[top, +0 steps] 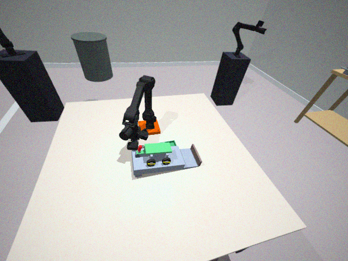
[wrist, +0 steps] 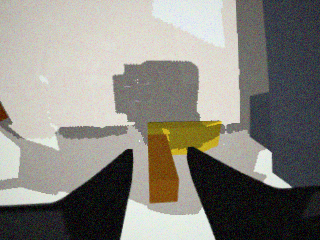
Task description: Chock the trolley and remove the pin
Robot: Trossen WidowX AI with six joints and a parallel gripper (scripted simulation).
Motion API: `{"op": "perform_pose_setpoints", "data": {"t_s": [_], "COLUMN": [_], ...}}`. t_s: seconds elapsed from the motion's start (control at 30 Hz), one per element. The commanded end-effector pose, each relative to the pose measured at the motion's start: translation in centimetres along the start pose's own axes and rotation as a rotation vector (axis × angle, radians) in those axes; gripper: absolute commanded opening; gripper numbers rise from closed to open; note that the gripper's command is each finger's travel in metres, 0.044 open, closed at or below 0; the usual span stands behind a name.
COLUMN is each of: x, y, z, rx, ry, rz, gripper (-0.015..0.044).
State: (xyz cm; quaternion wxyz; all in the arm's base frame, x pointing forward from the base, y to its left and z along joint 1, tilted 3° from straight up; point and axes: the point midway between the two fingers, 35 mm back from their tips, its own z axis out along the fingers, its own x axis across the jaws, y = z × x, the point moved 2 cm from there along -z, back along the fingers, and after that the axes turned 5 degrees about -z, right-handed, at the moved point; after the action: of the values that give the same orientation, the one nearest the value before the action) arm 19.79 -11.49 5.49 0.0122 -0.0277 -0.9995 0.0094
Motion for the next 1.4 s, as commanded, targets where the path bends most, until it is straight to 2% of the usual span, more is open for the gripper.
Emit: {"op": "perform_pose_setpoints", "data": {"t_s": [0.0, 0.1, 0.4, 0.43, 1.37], "x": [0.0, 0.0, 0.0, 0.0, 1.0], "y": [0.0, 0.0, 0.0, 0.0, 0.2], "z": [0.0, 0.0, 0.0, -0.1, -8.9], "rx": [0.0, 0.0, 0.0, 0.0, -0.008], "ry": [0.0, 0.0, 0.0, 0.0, 0.003], "rz": [0.0, 0.0, 0.0, 0.0, 0.001], "gripper": [0.0164, 0.0085, 0.0025, 0.0, 0.0]}}
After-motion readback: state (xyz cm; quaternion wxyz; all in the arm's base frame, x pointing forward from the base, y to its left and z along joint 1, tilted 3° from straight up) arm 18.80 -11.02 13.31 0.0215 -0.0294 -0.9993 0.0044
